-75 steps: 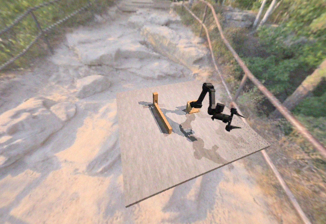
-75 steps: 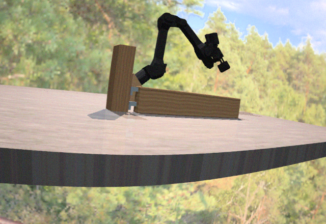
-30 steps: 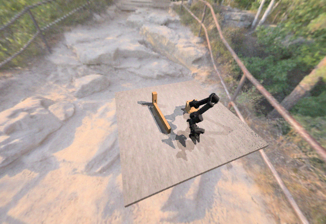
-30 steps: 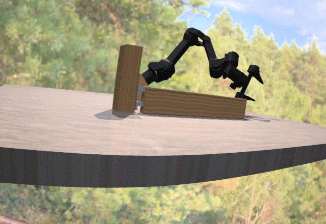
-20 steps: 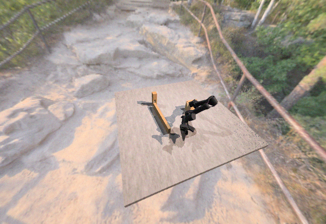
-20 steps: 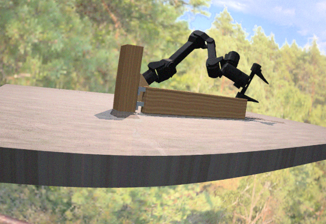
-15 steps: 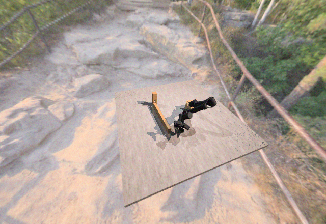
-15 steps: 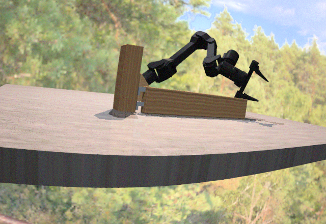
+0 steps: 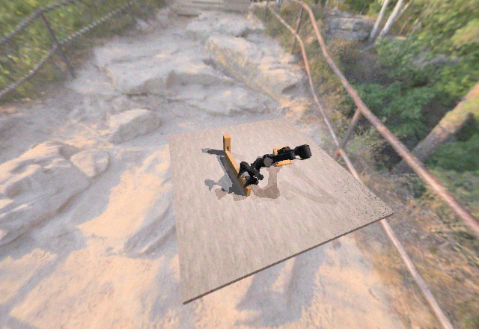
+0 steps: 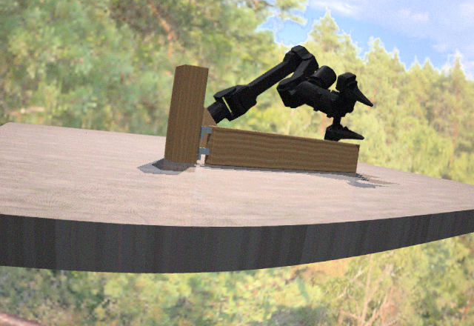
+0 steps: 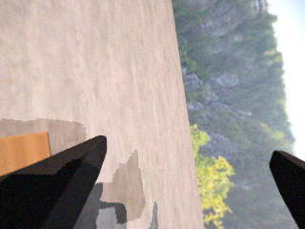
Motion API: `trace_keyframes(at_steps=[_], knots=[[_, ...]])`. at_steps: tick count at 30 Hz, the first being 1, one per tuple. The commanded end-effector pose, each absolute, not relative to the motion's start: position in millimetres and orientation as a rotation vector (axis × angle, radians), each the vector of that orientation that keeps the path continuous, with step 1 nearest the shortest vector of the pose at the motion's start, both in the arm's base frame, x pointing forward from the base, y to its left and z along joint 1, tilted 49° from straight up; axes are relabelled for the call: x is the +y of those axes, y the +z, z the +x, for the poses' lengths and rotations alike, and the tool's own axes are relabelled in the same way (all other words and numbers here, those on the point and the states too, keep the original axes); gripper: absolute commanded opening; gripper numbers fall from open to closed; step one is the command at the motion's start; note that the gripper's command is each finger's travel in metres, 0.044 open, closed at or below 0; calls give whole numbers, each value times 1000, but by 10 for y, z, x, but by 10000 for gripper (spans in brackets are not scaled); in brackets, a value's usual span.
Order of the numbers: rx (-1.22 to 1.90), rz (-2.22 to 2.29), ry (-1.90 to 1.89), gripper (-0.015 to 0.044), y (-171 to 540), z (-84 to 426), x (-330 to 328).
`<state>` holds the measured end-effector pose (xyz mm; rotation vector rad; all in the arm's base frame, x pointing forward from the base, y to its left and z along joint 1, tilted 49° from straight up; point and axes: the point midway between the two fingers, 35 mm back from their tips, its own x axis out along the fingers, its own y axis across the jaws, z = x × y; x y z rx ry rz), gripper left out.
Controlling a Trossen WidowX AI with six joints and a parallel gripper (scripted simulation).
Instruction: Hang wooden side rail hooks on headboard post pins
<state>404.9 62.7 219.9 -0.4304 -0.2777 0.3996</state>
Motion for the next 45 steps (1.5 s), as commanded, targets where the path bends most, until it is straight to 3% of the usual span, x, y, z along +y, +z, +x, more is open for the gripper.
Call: trace_keyframes(at_steps=[1, 14, 29, 45], knots=[[-131, -294, 334, 440, 1733, 4095, 294], [200, 202, 33, 440, 525, 3781, -686], [407, 879, -488, 440, -631, 2697, -1405], [414, 943, -543, 440, -713, 2576, -1432]])
